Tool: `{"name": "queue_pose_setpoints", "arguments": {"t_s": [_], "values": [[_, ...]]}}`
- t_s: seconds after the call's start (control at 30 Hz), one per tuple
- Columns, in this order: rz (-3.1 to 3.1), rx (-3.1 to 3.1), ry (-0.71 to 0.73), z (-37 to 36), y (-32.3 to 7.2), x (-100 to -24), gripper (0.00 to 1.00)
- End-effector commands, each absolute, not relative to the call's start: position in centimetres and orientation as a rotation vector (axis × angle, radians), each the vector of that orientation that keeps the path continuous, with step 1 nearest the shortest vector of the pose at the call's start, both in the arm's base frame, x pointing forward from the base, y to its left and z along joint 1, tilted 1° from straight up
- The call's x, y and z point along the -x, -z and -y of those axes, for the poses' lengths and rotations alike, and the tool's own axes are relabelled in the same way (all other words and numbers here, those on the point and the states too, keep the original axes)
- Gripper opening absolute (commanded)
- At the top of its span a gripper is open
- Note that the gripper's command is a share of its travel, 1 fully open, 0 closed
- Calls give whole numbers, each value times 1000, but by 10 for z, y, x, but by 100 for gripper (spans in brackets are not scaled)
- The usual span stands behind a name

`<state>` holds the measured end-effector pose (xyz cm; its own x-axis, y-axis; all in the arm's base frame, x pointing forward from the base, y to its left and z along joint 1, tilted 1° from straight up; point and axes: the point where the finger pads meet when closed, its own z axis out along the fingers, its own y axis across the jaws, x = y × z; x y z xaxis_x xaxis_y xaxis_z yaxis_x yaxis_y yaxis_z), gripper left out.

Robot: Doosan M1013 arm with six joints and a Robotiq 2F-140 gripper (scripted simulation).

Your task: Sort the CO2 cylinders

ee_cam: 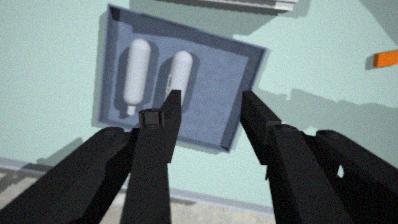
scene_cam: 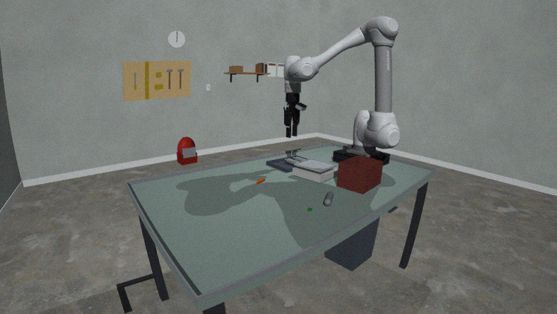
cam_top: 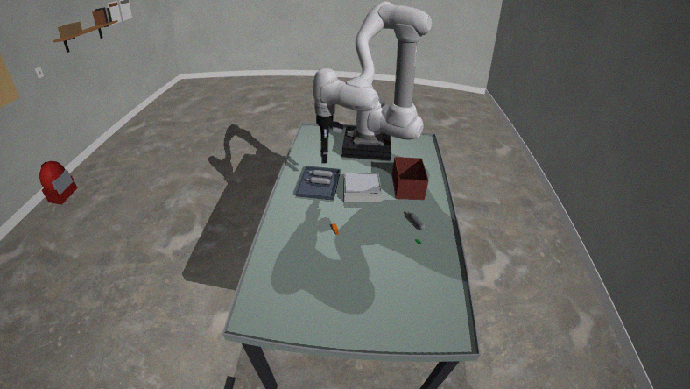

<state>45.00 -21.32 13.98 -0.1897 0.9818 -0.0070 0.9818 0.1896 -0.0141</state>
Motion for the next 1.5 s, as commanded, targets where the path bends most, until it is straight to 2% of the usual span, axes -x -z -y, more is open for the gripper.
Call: {"name": "queue_pose_setpoints", "arguments": {"t_s": [0.0,0.17,0.23,0.27,0.53,0.73,0.8,0.83,1.03,1.47], "values": [[2673,1640,-18,166,-142,-502,41],[2877,1253,-21,105,-142,-537,41],[2877,1253,-21,105,-142,-537,41],[2970,1014,-22,70,-142,-556,41],[3119,356,-26,-34,-139,-586,41],[3133,-184,-24,-115,-136,-610,41],[3133,-184,-24,-115,-136,-610,41],[3104,-448,-19,-156,-135,-623,41],[3012,-848,-1,-232,-121,-652,41],[3012,-848,-1,-235,-58,-653,41]]}}
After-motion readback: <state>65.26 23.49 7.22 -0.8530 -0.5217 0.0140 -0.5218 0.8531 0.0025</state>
